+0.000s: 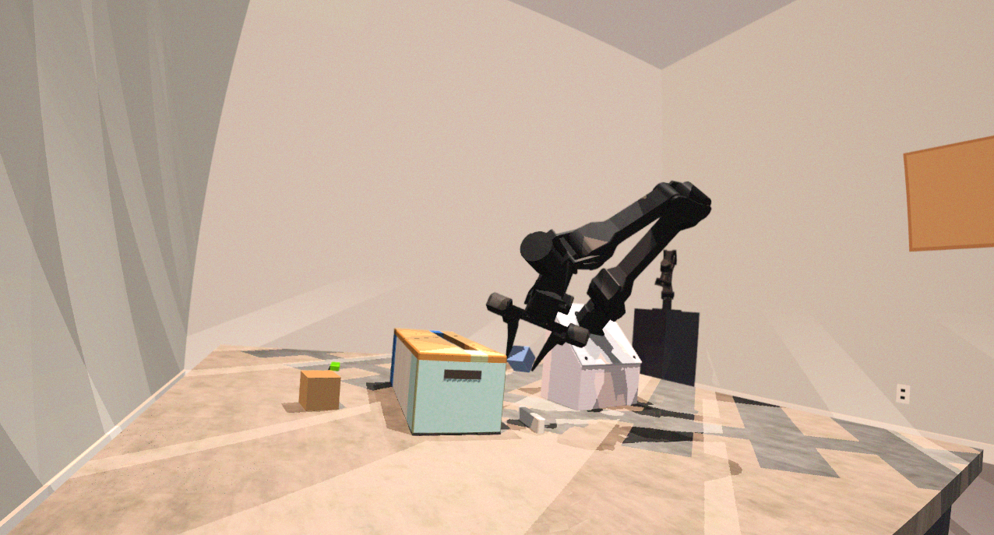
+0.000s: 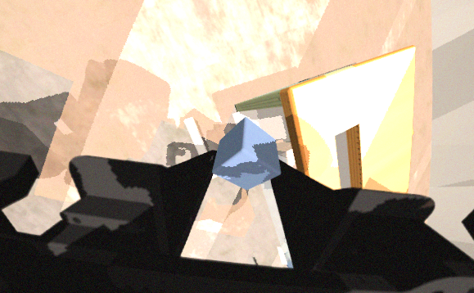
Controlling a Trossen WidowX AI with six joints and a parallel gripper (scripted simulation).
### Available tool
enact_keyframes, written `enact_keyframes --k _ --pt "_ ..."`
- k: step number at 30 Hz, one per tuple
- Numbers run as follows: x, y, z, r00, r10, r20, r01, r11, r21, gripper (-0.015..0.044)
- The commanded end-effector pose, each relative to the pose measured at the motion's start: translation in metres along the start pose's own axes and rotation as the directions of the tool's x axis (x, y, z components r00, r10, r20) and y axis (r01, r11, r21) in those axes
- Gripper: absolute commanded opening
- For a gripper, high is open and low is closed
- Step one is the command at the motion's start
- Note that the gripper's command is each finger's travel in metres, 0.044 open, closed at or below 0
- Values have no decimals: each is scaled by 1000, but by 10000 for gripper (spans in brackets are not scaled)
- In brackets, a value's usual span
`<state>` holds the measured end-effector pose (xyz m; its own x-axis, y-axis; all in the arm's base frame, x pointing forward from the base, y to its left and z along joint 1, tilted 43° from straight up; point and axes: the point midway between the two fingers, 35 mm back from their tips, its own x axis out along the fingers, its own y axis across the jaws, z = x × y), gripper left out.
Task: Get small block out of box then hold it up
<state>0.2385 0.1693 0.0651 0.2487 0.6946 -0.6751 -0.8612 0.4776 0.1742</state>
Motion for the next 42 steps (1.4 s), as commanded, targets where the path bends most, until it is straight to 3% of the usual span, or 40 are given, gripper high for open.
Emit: enact_keyframes --k 1,11,23,33,42 --pt "-4 0 -1 1000 7 8 -8 987 160 0" --pt "-11 -2 -4 1000 18 24 -28 853 521 0" --pt "-21 -3 -7 998 31 45 -55 529 847 0" --pt "-28 -3 -10 997 40 66 -72 168 983 0" --pt "-35 -3 -11 995 47 86 -76 -179 981 0"
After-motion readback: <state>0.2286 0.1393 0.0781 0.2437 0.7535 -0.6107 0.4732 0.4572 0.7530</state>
